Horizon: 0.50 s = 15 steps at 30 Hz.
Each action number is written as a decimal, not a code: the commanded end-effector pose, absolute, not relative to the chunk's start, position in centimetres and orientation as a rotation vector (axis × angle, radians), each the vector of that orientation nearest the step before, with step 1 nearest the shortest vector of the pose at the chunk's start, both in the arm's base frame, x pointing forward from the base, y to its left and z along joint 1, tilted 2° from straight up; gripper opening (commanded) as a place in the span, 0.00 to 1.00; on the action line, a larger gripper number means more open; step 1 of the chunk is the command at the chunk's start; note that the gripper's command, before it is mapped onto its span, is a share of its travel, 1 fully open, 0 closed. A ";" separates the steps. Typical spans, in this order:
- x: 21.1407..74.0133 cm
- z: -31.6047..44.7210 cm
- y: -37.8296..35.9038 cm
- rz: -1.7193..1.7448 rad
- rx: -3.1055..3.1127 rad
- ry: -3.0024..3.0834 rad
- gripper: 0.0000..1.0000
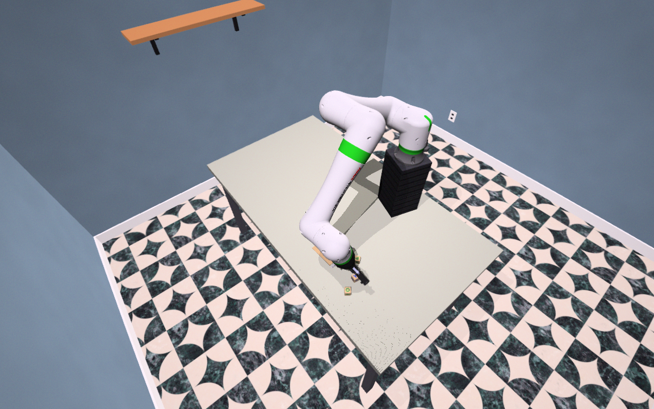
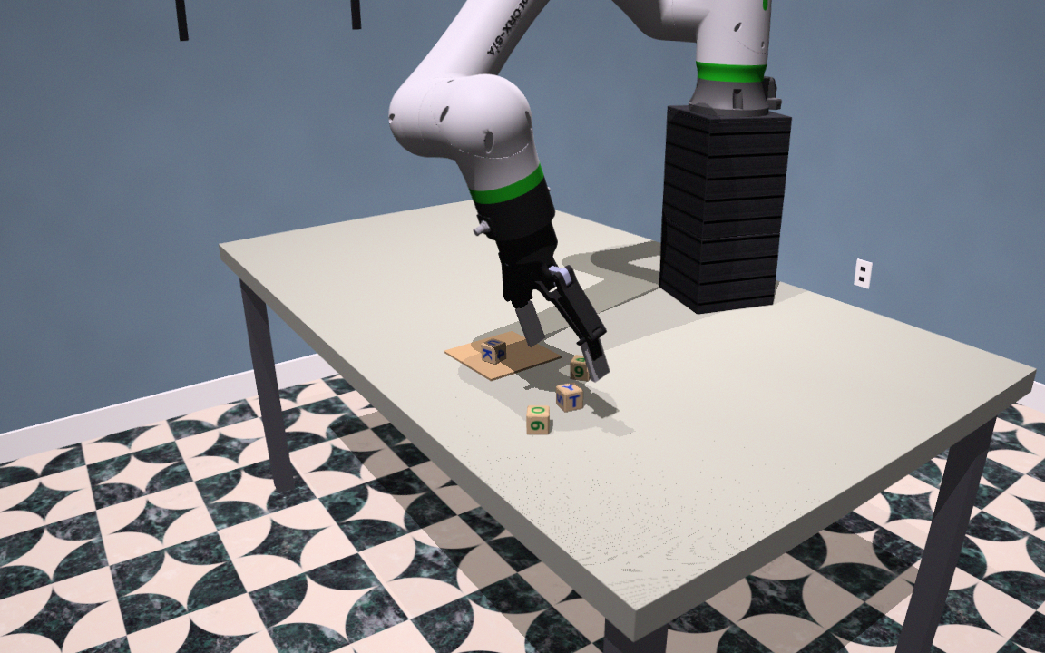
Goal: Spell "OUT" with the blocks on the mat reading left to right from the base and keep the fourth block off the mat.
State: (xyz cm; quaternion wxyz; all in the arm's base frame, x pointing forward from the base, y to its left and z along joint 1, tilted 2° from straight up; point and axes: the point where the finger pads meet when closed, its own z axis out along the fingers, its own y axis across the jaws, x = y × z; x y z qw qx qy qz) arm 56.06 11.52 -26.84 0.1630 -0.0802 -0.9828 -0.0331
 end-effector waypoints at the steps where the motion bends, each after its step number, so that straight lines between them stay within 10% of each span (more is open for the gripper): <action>1: 56.0 -26.9 11.5 -0.092 -0.230 -2.801 1.00; 15: 55.8 -26.9 11.4 -0.088 -0.232 -2.797 1.00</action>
